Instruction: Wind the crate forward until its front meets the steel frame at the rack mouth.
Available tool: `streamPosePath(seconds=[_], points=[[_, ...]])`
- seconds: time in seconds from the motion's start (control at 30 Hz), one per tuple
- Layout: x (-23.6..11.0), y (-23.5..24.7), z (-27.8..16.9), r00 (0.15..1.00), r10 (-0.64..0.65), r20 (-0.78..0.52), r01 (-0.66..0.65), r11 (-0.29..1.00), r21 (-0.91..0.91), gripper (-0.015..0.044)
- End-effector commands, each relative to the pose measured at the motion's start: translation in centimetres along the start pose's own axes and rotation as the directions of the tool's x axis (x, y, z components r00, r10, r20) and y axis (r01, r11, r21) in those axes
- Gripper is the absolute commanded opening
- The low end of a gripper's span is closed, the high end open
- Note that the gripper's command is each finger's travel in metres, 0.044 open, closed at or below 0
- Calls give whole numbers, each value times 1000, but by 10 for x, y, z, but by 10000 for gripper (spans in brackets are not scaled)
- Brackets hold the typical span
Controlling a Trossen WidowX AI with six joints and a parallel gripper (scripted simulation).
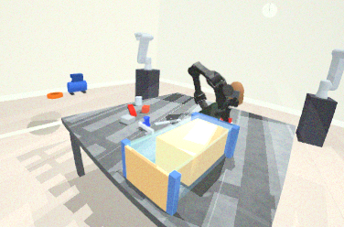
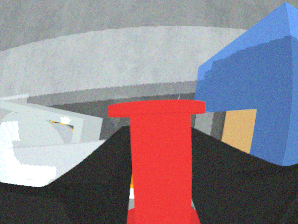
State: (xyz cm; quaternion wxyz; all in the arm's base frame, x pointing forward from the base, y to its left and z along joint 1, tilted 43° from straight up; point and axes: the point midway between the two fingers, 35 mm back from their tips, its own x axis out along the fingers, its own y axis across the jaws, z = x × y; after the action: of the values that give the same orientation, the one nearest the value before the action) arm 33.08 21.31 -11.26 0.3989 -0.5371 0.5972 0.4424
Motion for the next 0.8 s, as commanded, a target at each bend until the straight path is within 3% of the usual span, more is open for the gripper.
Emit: streamPosePath(seconds=[0.0, 0.77], points=[[8, 4, 16, 1000, 4, 19, -3, 1000, -7, 0], [18, 17, 40, 1000, 4, 21, -4, 1000, -7, 0]])
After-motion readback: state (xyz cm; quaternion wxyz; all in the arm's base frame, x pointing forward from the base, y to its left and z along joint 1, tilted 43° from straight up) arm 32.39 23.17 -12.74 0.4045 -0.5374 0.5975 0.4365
